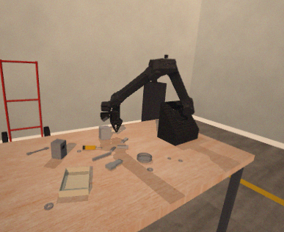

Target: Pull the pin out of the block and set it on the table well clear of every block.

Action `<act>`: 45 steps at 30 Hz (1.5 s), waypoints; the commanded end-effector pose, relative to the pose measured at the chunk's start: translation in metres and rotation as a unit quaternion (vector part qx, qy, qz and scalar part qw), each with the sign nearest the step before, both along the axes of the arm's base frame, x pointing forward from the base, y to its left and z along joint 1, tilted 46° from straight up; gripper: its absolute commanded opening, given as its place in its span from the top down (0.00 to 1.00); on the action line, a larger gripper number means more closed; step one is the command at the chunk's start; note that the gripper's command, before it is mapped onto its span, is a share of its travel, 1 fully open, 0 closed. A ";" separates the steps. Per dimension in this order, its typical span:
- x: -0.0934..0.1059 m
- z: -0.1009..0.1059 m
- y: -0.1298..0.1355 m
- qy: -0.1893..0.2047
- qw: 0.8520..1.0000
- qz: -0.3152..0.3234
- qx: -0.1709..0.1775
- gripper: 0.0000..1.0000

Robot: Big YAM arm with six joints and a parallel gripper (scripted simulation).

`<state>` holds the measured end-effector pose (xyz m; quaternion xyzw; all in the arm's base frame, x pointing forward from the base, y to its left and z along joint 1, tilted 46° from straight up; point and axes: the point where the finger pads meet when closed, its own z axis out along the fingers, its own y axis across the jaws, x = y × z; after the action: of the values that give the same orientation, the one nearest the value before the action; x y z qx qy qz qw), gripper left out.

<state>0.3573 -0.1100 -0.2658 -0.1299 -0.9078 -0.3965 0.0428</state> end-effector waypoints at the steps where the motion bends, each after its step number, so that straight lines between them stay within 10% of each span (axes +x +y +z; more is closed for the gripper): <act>1: -0.012 -0.001 0.008 0.009 1.000 0.009 0.013 1.00; 45: -0.020 -0.002 0.009 0.010 1.000 0.009 0.013 1.00</act>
<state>0.3478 -0.1047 -0.2649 -0.1267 -0.9057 -0.4012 0.0516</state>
